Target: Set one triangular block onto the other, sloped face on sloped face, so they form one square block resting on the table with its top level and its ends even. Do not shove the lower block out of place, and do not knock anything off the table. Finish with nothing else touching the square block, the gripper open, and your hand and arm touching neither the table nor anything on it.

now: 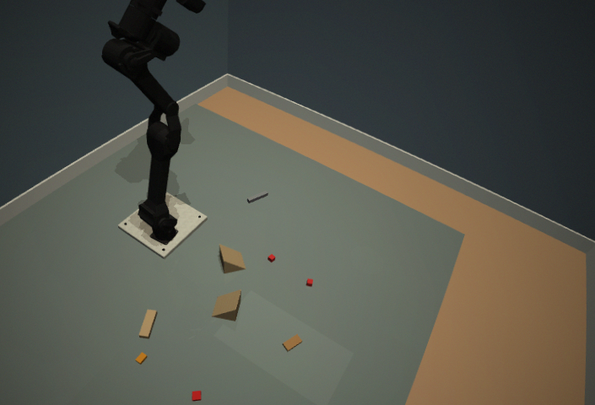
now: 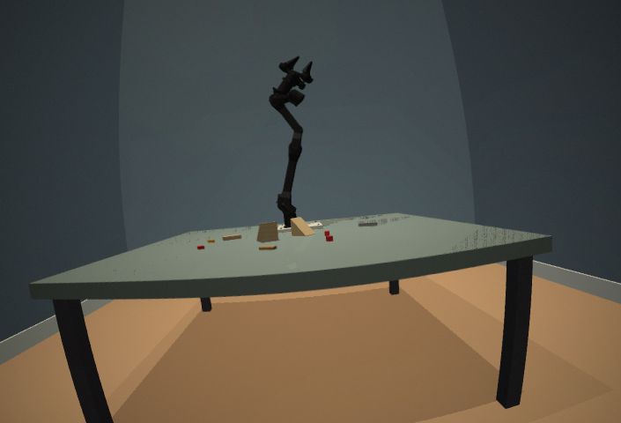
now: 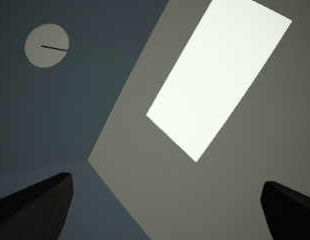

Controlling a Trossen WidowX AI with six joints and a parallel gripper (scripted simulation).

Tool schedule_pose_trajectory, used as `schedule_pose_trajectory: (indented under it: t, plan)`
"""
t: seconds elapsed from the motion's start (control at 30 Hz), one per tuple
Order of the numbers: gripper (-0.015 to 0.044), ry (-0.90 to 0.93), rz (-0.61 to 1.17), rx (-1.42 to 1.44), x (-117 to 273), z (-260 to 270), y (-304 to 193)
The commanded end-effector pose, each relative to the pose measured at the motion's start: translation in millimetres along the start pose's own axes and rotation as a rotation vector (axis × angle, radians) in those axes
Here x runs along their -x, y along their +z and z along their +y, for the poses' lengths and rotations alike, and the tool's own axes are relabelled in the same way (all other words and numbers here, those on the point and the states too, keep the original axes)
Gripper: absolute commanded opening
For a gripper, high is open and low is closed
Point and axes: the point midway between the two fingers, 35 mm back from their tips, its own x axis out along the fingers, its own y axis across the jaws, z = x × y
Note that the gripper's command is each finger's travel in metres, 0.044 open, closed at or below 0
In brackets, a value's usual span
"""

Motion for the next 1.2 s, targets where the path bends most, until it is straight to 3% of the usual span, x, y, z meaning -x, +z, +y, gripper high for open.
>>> schedule_pose_trajectory:
  t: [0.0,0.3,0.63,1.17]
  plan:
    - [0.0426,-0.003,0.0,-0.002,0.3,-0.9,-0.2]
    - [0.044,-0.25,0.019,-0.204,28.1,-69.2,-24.9]
    - [0.044,-0.662,0.076,-0.574,99.6,-153.6,-104.2]
    - [0.044,-1.161,0.157,-1.022,207.5,-169.5,-240.5]
